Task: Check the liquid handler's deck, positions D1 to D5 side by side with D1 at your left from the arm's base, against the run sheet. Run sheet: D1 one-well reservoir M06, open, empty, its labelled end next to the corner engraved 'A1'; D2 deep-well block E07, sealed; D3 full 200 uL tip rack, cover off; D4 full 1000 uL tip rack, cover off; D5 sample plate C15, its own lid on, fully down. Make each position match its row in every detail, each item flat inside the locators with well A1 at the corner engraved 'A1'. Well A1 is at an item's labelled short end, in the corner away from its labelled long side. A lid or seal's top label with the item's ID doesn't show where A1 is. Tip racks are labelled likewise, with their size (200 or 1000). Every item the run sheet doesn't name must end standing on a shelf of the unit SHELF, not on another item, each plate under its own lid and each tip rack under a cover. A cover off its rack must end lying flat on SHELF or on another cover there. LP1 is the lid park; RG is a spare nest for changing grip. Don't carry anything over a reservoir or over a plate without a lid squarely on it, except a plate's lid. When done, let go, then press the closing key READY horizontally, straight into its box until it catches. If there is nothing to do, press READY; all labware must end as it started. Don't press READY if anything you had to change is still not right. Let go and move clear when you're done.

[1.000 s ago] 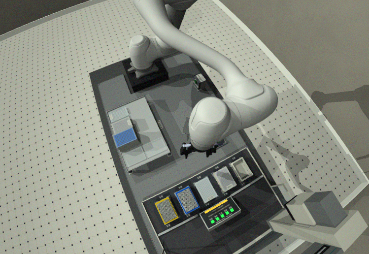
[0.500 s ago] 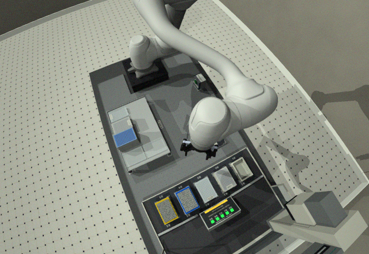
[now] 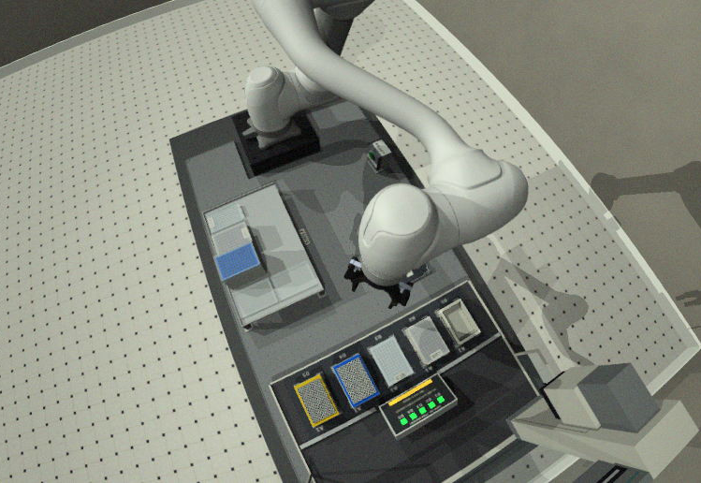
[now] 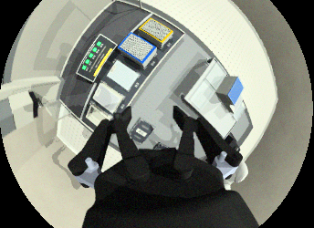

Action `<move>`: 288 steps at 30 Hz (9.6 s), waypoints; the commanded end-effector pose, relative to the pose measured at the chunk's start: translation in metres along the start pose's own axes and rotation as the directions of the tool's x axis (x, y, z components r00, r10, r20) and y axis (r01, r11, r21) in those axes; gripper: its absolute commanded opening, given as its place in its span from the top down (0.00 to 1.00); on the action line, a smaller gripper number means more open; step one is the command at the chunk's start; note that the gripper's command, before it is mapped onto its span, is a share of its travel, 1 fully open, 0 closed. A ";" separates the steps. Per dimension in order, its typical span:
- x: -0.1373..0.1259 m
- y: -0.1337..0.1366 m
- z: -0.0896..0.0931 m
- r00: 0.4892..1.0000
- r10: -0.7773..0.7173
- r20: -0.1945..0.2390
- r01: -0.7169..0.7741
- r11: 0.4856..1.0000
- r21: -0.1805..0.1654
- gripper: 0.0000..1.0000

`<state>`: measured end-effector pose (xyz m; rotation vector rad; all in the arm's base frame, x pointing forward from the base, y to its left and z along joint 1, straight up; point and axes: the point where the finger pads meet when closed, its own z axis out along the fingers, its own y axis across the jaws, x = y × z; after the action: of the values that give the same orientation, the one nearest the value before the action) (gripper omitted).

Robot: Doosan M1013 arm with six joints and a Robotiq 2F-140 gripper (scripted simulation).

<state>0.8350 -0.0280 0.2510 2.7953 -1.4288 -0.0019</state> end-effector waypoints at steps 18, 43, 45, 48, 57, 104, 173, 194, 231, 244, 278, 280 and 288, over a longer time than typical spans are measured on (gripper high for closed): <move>0.000 0.000 -0.001 0.937 0.350 -0.001 -0.350 0.937 0.001 0.34; 0.000 0.000 -0.002 0.713 0.701 0.000 -0.701 0.713 0.002 0.34; 0.000 0.000 -0.002 0.684 0.729 0.000 -0.729 0.684 0.002 0.34; 0.000 0.000 -0.002 0.639 0.769 0.000 -0.769 0.639 0.002 0.34; 0.000 0.000 -0.002 0.526 0.851 0.000 -0.851 0.526 0.002 0.34; 0.065 0.051 -0.002 -0.060 0.998 0.001 -0.998 -0.060 0.001 0.34; 0.269 0.059 -0.003 -0.597 0.802 0.002 -0.802 -0.597 0.001 0.34; 0.301 0.018 -0.003 -0.597 0.803 0.002 -0.803 -0.597 0.001 0.34; 0.301 0.018 0.045 -0.597 0.802 0.002 -0.802 -0.597 0.001 0.34; 0.301 0.018 0.064 -0.597 0.802 0.002 -0.802 -0.597 0.001 0.34; 0.301 0.018 0.114 -0.597 0.802 0.002 -0.802 -0.597 0.001 0.34; 0.301 0.018 0.117 -0.597 0.802 0.002 -0.802 -0.597 0.001 0.34; 0.301 0.018 0.130 -0.597 0.802 0.002 -0.802 -0.597 0.001 0.34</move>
<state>0.9961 -0.2831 0.1209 -0.0213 -3.1391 0.0033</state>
